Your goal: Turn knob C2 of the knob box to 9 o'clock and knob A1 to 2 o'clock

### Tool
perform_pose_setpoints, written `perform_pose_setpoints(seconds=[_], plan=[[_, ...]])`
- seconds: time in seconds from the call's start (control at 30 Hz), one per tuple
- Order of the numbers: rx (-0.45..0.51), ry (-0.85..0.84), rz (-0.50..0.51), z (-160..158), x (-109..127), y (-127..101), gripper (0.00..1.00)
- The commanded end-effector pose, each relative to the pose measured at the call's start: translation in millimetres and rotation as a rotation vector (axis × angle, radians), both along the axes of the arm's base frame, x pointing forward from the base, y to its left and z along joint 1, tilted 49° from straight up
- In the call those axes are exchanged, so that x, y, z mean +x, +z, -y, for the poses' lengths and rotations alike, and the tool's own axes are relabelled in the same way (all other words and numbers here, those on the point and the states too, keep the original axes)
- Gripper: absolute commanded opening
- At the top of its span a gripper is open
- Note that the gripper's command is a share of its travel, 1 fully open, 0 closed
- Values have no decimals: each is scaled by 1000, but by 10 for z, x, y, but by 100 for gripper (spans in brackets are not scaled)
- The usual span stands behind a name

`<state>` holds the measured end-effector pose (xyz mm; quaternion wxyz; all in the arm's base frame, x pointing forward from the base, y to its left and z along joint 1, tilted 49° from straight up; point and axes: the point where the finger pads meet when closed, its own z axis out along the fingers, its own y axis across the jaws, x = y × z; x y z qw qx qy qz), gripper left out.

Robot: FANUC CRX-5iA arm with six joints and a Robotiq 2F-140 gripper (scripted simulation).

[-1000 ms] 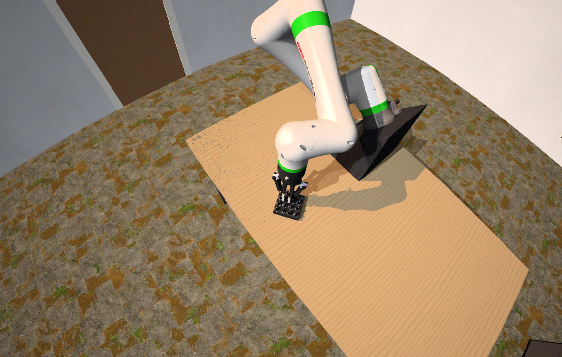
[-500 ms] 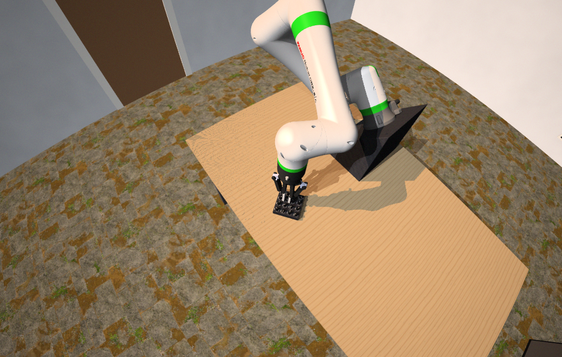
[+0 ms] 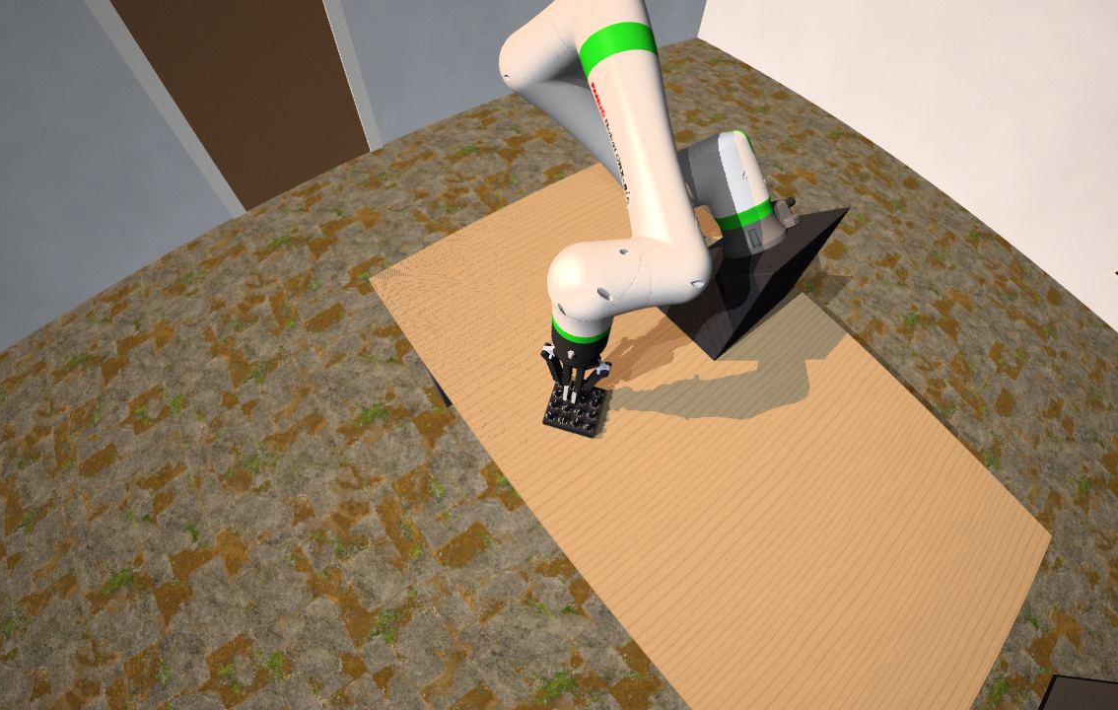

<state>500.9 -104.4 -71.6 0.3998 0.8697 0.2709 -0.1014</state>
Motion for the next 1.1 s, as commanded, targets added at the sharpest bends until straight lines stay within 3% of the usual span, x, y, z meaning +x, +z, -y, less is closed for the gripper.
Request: perform_pose_setpoints(seconds=[0.0, 1.07], plan=[[0, 0, 0, -2, 1, 0, 5], [0, 7, -7, -2, 1, 0, 5]])
